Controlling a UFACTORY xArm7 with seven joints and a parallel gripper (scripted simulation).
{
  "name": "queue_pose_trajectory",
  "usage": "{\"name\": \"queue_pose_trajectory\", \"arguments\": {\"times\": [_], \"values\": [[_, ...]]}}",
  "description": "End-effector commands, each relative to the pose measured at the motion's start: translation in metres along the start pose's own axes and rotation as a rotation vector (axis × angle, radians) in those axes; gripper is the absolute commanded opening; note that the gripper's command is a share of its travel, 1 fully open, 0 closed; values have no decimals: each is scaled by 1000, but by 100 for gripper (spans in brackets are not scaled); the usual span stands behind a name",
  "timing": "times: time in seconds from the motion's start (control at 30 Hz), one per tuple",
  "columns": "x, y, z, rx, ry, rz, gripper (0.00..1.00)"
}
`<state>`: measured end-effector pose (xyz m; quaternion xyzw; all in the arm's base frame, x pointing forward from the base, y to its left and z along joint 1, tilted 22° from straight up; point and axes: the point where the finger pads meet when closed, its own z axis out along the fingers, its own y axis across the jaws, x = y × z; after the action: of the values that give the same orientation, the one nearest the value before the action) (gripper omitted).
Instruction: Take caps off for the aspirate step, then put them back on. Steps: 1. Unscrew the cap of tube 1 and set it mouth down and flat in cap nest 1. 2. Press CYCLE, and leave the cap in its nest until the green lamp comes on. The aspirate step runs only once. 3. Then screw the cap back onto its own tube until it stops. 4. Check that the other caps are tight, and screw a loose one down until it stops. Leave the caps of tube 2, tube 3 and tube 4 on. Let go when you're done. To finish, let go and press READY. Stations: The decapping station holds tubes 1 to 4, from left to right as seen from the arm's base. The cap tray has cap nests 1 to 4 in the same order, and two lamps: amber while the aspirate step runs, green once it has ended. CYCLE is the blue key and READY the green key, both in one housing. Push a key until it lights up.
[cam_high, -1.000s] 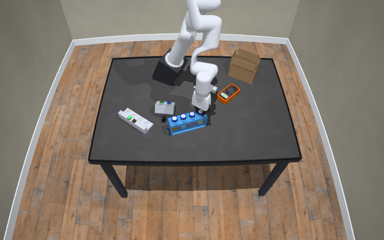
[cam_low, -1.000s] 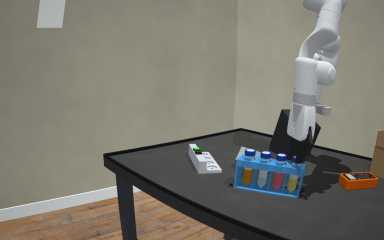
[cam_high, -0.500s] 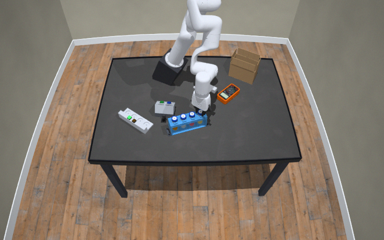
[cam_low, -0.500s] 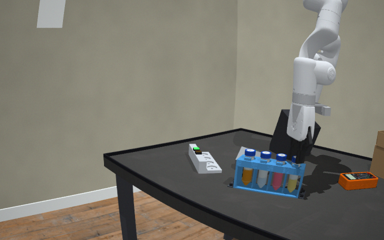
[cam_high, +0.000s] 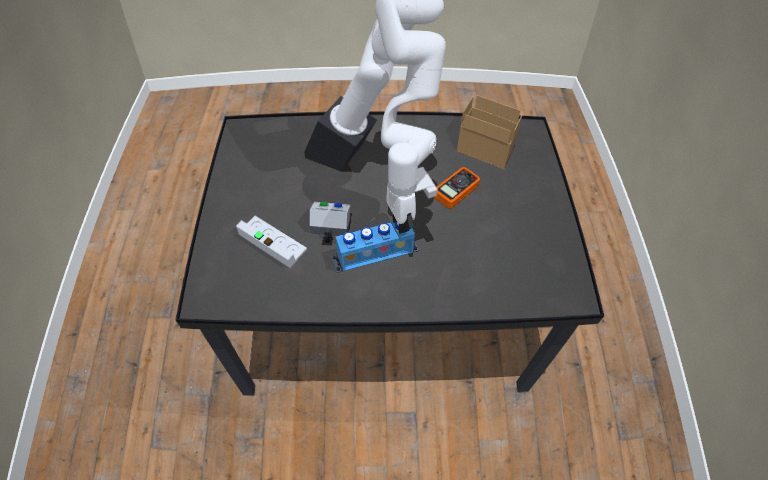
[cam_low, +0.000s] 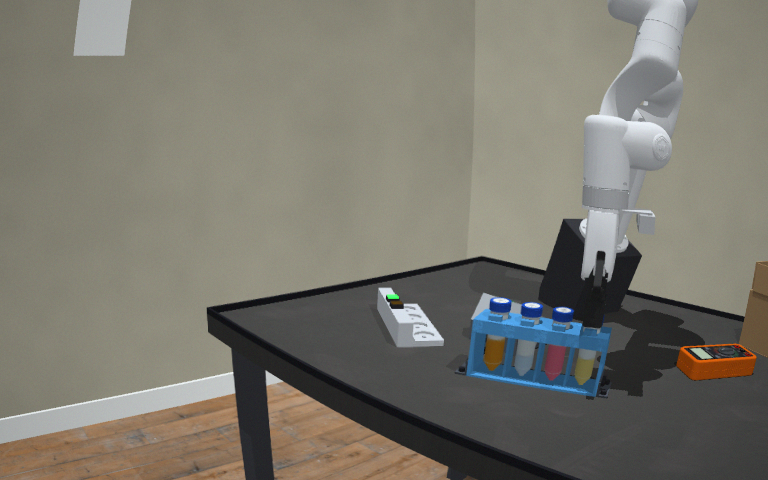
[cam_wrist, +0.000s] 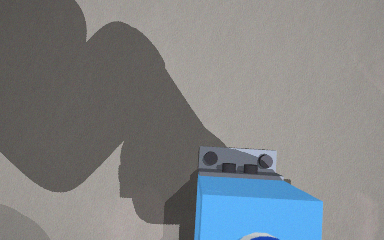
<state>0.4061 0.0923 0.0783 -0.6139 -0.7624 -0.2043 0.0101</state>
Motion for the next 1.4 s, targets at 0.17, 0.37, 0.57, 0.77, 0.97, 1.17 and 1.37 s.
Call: {"name": "queue_pose_trajectory", "arguments": {"times": [0.17, 0.37, 0.57, 0.77, 0.97, 1.17, 1.37], "values": [[0, 1, -1, 7, -23, 444, 0], [0, 2, 0, 5, -23, 644, 0], [0, 2, 0, 3, -24, 744, 0], [0, 2, 0, 3, -24, 744, 46], [0, 2, 0, 3, -24, 744, 46], [0, 2, -12, 3, -24, 744, 46], [1, 2, -25, 3, -24, 744, 46]]}}
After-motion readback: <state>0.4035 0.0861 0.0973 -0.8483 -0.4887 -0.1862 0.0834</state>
